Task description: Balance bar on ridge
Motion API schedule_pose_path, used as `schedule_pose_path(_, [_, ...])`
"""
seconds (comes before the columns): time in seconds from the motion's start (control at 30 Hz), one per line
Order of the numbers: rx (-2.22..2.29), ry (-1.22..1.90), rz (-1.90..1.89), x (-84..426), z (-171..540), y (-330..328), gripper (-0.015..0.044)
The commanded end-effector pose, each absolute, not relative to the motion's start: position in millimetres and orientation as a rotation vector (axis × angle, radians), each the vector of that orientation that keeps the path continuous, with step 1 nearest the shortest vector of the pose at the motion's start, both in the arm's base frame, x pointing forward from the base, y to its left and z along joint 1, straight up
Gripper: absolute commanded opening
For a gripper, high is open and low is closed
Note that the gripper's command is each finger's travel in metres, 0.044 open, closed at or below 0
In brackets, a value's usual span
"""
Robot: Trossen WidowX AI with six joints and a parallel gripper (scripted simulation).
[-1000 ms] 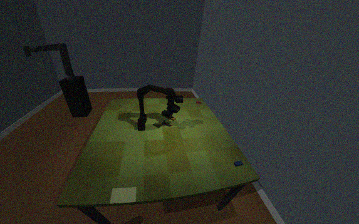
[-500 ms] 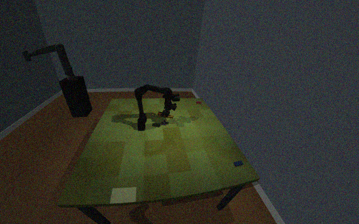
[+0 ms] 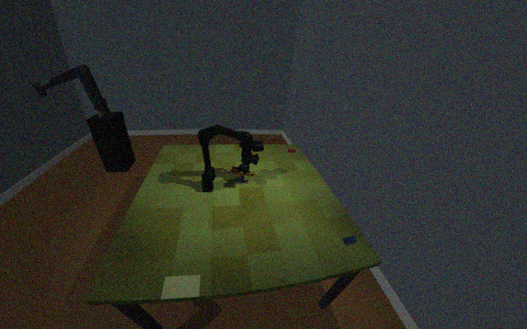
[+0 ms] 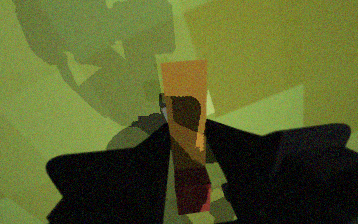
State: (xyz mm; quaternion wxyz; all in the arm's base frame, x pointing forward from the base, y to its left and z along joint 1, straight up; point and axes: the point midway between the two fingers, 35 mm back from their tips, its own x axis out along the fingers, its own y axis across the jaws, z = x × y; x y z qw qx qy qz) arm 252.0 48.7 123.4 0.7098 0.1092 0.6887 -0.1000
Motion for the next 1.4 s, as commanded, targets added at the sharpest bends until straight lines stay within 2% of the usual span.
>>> schedule_pose_path(0.0, [0.236,1.536,-0.223,251.1,114.9,48.8,0.0000])
schedule_pose_path(1.37, [0.235,1.536,-0.222,251.3,99.4,50.5,0.0000])
